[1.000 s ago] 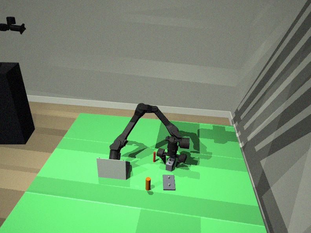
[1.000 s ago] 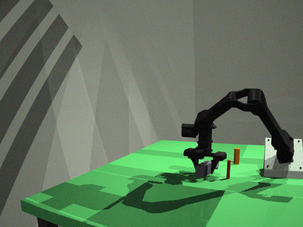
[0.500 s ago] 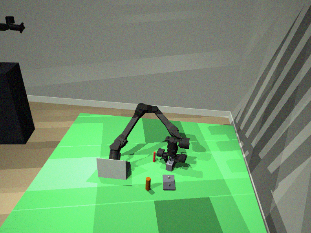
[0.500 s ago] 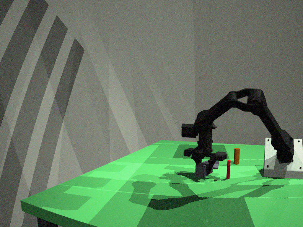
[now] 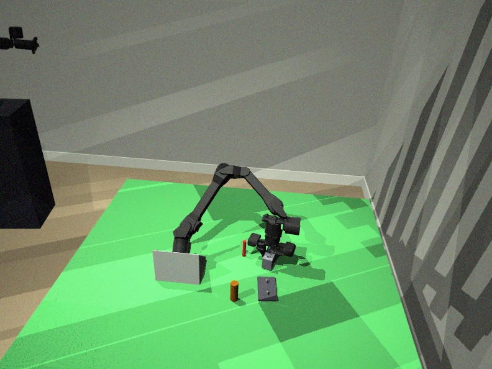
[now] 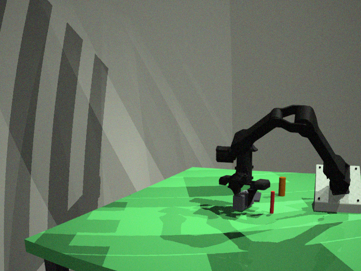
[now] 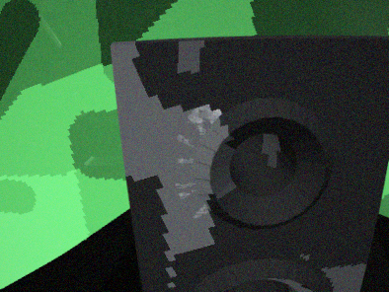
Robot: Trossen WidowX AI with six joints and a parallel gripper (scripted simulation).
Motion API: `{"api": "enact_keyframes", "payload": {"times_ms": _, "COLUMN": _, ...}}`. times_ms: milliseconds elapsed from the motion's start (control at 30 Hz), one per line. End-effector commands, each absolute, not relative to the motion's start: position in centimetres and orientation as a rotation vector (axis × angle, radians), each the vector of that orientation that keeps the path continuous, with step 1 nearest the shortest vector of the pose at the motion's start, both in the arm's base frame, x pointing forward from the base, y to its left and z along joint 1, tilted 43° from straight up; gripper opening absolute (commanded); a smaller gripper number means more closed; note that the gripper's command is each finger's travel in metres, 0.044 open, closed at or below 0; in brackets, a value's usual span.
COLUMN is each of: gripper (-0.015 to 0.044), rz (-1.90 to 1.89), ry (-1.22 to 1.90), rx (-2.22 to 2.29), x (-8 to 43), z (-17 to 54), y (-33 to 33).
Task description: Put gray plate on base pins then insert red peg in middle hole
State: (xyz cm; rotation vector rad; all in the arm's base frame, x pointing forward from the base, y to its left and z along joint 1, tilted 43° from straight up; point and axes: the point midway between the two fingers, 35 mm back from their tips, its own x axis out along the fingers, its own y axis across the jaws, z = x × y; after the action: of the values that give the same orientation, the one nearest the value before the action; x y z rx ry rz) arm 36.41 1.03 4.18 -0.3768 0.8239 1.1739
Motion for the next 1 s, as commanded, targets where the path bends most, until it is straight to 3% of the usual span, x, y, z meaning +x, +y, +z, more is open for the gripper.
{"api": "enact_keyframes", "payload": {"times_ms": 0, "gripper": 0.0, "rz": 1.165, "ry": 0.818, "rx": -0.386, "x": 36.8, "z": 5.2, "y": -0.1}}
{"api": "enact_keyframes", "payload": {"times_ms": 967, "gripper": 0.0, "rz": 1.165, "ry": 0.82, "rx": -0.387, "x": 36.0, "z": 12.3, "y": -5.9}}
